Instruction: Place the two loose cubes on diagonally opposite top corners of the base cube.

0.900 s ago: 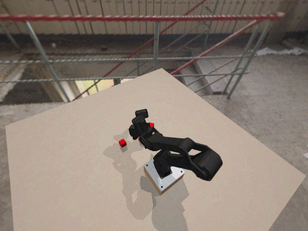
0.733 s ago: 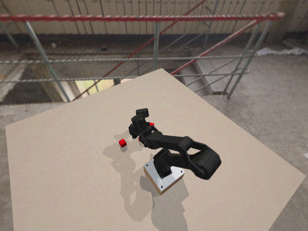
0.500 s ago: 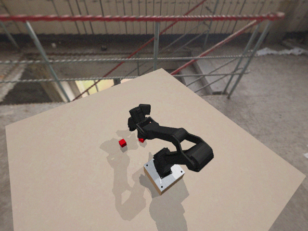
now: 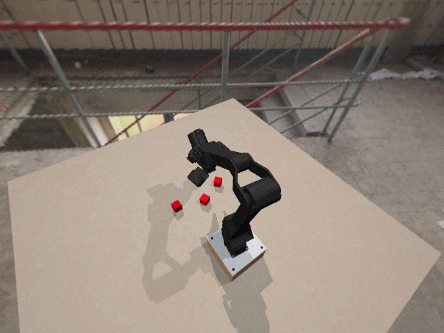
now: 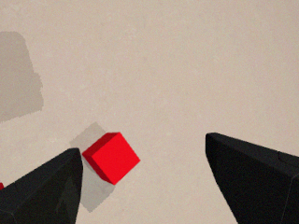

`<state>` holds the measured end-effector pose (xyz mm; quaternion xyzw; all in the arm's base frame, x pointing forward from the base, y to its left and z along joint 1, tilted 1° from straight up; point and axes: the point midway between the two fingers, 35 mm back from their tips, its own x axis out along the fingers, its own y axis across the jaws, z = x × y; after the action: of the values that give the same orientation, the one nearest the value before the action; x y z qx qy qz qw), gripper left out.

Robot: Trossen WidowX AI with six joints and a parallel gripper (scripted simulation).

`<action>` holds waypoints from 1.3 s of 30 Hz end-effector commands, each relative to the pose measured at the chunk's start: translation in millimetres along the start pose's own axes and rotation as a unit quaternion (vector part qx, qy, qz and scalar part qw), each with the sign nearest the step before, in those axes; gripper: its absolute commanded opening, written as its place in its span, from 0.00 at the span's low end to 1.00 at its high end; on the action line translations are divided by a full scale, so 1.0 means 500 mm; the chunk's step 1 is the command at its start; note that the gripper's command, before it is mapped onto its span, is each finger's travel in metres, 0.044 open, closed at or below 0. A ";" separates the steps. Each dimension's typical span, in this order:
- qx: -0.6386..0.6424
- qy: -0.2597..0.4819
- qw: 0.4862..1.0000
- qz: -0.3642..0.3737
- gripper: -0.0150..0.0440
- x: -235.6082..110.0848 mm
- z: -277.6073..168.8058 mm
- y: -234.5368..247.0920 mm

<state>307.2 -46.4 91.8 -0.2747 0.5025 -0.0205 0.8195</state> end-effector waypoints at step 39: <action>0.504 0.265 0.815 0.107 0.70 0.142 -0.065 -0.022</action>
<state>315.7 -92.0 33.6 0.2437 0.6512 -0.2551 0.6719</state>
